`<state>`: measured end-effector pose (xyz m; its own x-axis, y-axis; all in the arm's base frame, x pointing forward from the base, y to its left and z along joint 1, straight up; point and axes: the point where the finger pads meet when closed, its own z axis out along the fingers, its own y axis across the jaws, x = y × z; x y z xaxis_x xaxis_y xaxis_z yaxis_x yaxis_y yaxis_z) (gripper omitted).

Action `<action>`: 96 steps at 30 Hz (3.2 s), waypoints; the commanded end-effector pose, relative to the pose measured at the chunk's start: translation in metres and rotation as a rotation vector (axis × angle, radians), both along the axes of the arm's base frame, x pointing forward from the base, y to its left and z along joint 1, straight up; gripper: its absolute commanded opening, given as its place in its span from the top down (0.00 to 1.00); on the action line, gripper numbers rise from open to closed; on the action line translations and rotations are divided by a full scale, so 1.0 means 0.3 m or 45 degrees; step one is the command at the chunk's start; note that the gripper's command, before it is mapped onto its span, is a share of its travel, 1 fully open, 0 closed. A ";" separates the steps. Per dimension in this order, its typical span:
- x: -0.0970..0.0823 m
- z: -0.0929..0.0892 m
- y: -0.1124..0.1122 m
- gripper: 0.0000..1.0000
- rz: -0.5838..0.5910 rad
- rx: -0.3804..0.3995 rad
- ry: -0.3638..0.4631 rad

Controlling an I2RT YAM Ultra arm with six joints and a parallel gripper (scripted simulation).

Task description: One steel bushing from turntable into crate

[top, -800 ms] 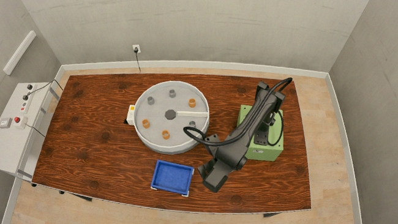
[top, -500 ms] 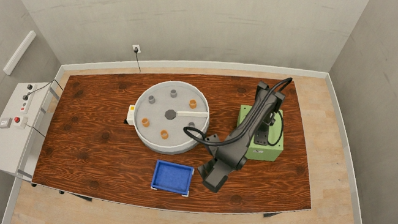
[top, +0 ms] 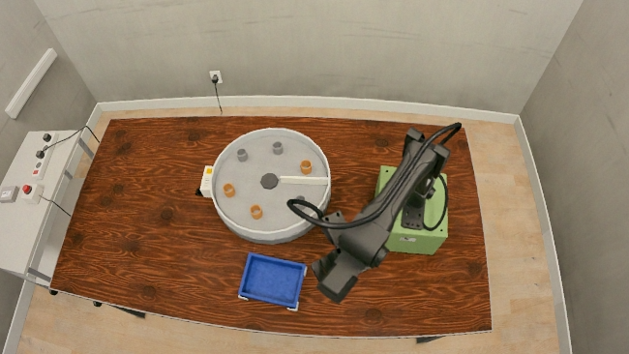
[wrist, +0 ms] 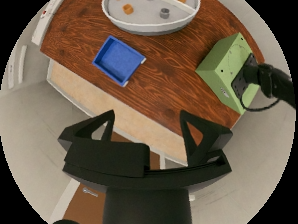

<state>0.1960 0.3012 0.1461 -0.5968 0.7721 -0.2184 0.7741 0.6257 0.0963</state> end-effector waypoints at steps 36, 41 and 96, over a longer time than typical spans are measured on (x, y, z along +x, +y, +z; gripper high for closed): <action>0.581 -0.213 -0.873 0.00 0.219 0.036 0.294; 0.617 -0.192 -0.987 0.00 0.246 0.055 0.250; 0.568 -0.261 -1.336 0.89 0.330 0.101 0.266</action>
